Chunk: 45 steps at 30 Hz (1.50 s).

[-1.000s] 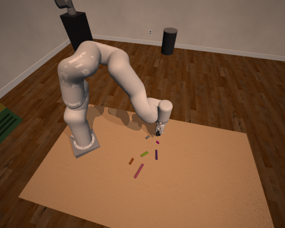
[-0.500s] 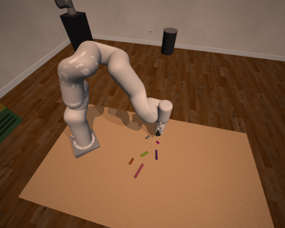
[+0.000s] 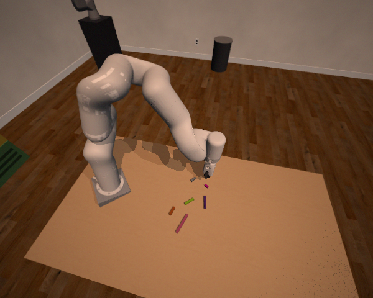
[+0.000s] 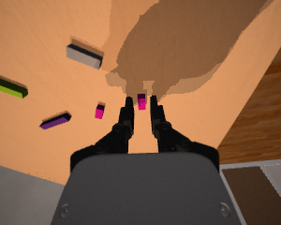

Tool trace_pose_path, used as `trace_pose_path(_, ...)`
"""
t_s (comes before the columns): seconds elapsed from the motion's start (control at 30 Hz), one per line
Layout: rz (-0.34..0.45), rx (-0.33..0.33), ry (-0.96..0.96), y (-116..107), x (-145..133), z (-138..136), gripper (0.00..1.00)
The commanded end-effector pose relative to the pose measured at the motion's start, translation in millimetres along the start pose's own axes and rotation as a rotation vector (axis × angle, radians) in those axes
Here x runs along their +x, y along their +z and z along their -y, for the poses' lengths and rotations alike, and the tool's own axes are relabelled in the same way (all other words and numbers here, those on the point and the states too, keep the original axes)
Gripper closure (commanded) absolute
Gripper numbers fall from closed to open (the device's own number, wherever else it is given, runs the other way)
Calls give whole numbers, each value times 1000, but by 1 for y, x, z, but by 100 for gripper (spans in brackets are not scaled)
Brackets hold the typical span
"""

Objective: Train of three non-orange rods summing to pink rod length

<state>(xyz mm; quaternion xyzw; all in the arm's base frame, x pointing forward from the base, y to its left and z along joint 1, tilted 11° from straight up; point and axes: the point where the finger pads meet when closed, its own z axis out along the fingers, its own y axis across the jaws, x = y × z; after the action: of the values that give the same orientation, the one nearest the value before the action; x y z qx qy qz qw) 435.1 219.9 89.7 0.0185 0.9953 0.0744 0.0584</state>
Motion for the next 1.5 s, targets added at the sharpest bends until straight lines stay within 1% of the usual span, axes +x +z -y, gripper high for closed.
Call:
trace_pose_path(0.0,4,-2,0,0,-1,-1,76)
trace_pose_path(0.4,4,-2,0,8,-1,-1,76)
trace_pose_path(1.47,4,-2,0,8,-1,-1,76)
